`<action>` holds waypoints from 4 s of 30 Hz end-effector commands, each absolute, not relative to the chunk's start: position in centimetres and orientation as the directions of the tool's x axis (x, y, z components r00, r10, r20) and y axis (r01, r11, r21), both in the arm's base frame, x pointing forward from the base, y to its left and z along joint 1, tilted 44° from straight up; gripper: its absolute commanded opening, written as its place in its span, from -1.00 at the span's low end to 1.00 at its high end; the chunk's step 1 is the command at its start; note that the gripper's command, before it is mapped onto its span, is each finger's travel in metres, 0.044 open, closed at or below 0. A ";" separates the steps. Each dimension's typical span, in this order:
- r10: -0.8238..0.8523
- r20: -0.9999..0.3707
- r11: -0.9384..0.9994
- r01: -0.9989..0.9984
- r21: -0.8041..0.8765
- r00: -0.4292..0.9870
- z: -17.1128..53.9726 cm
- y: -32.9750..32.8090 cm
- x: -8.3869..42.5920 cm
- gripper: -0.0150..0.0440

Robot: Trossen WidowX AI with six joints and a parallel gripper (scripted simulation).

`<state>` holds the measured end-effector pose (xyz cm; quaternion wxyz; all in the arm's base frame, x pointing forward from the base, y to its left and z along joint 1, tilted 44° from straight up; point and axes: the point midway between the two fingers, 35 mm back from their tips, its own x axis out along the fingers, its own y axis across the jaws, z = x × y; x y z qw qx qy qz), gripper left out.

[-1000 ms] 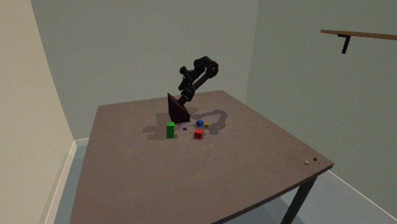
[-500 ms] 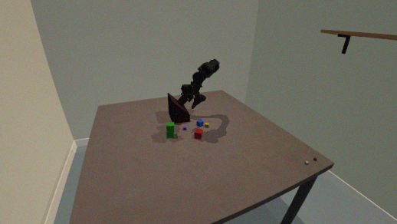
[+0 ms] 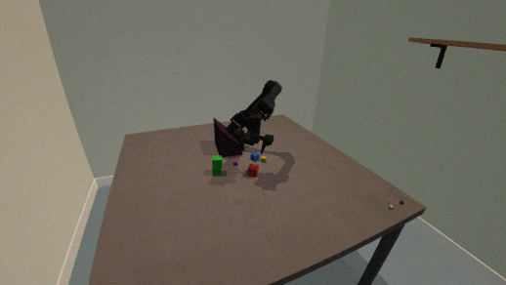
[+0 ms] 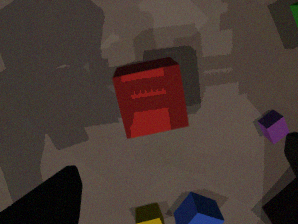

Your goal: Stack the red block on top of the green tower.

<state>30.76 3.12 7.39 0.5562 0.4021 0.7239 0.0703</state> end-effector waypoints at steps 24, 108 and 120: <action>0.688 -0.724 0.663 0.453 0.595 -0.057 3.1 8.0 30.9 1.00; 0.687 -0.724 0.664 0.453 0.595 -0.057 4.5 6.6 31.0 -0.49; 0.686 -0.726 0.665 0.454 0.593 -0.057 7.8 3.3 31.3 -0.49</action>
